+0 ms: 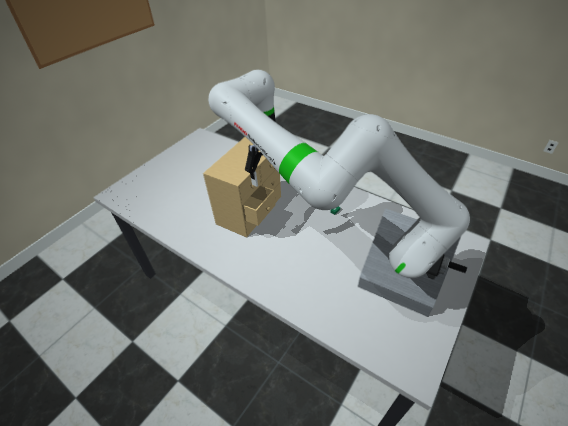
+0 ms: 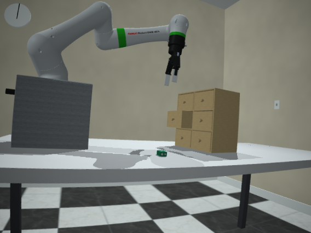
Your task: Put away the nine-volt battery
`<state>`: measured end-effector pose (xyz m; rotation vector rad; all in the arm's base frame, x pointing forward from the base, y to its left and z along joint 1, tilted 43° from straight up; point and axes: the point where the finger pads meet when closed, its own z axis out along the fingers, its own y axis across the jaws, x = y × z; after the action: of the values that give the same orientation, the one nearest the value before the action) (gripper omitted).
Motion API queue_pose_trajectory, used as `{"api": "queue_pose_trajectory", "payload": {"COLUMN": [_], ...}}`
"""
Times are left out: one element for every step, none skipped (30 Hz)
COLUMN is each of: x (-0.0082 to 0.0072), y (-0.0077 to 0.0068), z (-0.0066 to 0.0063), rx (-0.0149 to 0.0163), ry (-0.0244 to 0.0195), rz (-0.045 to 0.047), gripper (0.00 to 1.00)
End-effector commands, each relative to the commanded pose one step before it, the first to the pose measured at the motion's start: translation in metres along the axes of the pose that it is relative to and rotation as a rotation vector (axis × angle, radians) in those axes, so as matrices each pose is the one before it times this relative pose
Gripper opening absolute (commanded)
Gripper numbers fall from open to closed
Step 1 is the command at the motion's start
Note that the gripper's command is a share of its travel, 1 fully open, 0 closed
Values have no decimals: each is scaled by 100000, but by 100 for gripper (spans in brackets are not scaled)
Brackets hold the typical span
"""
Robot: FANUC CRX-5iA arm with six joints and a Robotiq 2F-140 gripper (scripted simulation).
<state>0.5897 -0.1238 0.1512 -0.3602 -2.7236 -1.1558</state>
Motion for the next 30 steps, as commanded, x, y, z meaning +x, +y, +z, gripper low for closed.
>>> {"api": "queue_pose_trajectory", "payload": {"x": [2420,658,646,623,589,543,0,0,490,431,366,300,232,169,110,61,24,4,0,0,0,0,0,0,0,0,4,27,69,127], "y": [-589,-99,-85,-71,-57,-43,0,0,-31,-21,-14,-8,-5,-2,0,0,0,0,0,0,0,0,0,0,0,0,0,-1,-3,-6], "z": [-2085,-593,-589,-574,-548,-515,0,0,-469,-414,-357,-292,-231,-167,-109,-60,-24,-4,0,0,0,0,0,0,0,0,4,27,69,126], "rx": [1346,352,347,336,319,293,0,0,267,238,200,167,127,94,62,35,14,2,0,0,0,0,0,0,0,0,0,-1,-1,-1], "ry": [-2613,-731,-721,-698,-662,-616,0,0,-558,-490,-420,-343,-269,-194,-127,-70,-28,-4,0,0,0,0,0,0,0,0,0,0,-1,-1], "rz": [-8213,-2227,-2197,-2125,-2016,-1873,0,0,-1697,-1496,-1278,-1047,-817,-592,-388,-214,-84,-13,0,0,0,0,0,0,0,0,0,0,0,0], "gripper": [100,100,100,100,100,100,100,100,100,100,100,100,100,100,100,100,100,100,100,100,100,100,100,100,100,100,100,100,100,100]}}
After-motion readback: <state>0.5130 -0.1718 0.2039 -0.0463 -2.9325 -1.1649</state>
